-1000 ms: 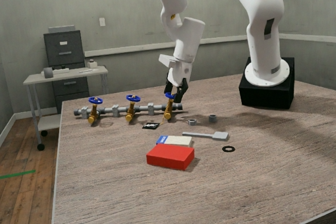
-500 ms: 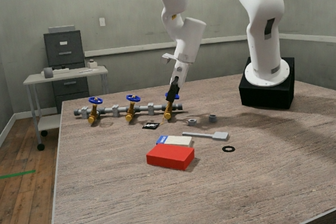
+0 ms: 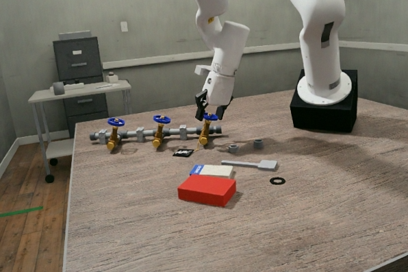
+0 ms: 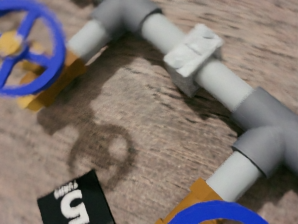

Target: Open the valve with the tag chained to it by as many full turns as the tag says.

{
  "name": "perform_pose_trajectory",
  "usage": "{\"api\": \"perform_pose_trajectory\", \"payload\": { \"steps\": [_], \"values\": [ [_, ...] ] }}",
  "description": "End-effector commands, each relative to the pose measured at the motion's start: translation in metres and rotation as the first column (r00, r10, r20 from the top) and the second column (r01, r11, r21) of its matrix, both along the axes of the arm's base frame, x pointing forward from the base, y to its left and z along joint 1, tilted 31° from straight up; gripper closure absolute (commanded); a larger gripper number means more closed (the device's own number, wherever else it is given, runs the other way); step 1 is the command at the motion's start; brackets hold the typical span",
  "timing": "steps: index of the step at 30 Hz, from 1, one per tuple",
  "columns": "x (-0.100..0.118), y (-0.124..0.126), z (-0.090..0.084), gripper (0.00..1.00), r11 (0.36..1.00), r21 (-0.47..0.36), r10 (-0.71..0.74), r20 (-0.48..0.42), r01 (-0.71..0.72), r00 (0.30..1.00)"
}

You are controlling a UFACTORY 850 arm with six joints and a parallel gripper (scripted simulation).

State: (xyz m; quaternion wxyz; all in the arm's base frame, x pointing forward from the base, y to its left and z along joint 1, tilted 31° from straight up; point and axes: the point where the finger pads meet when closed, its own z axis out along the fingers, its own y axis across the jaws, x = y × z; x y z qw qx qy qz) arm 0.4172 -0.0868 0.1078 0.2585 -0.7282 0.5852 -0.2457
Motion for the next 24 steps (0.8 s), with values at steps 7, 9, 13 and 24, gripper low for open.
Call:
{"api": "perform_pose_trajectory", "payload": {
  "steps": [7,9,13,24],
  "values": [
    [0.0003,-0.0003,0.0004,0.0,0.958,0.228,-0.161,-0.069,0.172,0.985],
    [0.0003,-0.0003,0.0004,0.0,0.958,0.228,-0.161,-0.069,0.172,0.985],
    [0.0003,-0.0003,0.0004,0.0,0.958,0.228,-0.161,-0.069,0.172,0.985],
    [0.0003,-0.0003,0.0004,1.0,0.958,0.228,-0.161,-0.069,0.172,0.985]
  ]
}}
